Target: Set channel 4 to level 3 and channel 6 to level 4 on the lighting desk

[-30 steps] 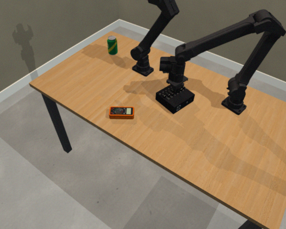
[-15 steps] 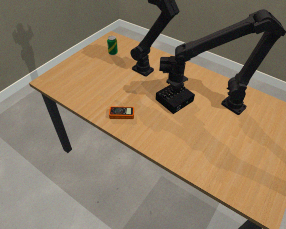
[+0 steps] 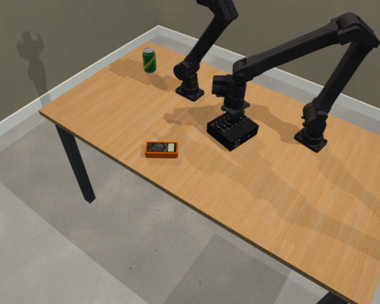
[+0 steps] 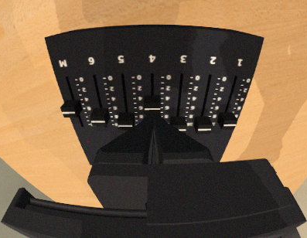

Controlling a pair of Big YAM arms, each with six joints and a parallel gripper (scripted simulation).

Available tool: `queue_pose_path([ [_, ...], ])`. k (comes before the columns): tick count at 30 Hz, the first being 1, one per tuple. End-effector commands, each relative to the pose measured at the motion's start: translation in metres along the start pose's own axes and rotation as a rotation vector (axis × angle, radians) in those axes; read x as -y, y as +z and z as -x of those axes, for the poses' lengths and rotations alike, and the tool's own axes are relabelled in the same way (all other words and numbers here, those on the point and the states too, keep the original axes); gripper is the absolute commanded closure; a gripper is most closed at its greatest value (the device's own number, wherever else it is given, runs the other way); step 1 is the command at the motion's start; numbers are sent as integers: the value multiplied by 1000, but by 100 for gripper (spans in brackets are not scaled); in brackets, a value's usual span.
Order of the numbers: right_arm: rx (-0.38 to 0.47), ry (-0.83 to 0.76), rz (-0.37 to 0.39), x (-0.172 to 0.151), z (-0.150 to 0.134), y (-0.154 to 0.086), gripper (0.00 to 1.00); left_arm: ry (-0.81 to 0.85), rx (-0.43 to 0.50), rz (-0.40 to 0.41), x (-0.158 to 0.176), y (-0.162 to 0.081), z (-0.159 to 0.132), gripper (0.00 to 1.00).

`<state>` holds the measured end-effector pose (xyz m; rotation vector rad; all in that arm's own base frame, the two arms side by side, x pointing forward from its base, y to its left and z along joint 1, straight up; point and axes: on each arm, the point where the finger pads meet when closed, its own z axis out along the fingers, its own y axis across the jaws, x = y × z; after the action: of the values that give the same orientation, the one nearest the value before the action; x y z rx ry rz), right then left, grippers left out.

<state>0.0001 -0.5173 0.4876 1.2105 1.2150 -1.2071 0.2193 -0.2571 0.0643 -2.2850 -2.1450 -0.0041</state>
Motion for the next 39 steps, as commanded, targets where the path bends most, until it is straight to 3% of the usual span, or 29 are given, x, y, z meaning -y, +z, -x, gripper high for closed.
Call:
queue_pose_path([
  [1,55,9,-6,3,41,5,0,8,49,40,-16,-16,26,100],
  [39,55,9,-6,3,41,5,0,8,50,40,-15,-17,33,100],
])
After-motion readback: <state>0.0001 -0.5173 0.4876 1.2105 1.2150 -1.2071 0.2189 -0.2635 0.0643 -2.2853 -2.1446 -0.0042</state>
